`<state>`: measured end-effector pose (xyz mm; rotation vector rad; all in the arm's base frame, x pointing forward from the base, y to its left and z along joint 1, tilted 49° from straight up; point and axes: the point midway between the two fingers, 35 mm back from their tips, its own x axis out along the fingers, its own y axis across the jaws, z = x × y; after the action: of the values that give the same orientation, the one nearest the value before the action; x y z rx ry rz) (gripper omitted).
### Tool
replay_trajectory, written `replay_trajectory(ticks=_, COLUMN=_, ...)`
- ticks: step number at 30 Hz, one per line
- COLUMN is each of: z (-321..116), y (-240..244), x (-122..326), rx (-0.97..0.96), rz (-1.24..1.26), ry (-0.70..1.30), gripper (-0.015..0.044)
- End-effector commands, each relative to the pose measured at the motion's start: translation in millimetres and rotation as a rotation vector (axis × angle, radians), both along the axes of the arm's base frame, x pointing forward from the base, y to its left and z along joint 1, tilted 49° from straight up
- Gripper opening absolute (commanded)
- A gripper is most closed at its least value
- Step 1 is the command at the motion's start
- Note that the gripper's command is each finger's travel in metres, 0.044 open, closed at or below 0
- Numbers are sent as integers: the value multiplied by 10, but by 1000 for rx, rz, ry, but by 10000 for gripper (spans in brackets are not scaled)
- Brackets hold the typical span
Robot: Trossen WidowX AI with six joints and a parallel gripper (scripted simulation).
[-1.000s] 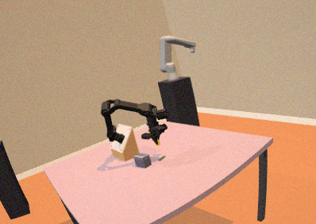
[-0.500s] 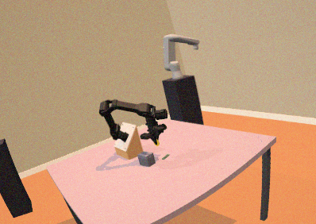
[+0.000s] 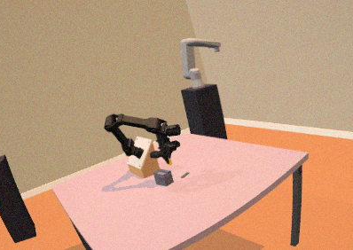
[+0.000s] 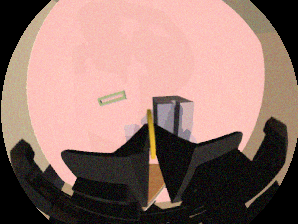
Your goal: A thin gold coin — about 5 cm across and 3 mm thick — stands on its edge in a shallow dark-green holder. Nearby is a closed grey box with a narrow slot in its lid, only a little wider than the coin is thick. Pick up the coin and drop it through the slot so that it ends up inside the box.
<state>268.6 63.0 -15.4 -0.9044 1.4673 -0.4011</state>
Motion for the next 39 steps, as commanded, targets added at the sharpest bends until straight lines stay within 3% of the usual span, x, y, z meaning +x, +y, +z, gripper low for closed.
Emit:
replay_trajectory(ticks=1, z=86, y=-88, x=-19, rx=-4, rz=2, ry=1, gripper=0)
replay_trajectory(ticks=17, z=334, y=-367, x=-106, rx=-11, rz=0, ry=1, gripper=0)
replay_trajectory(ticks=39, z=332, y=-368, x=-115, rx=-7, rz=0, ry=2, gripper=0)
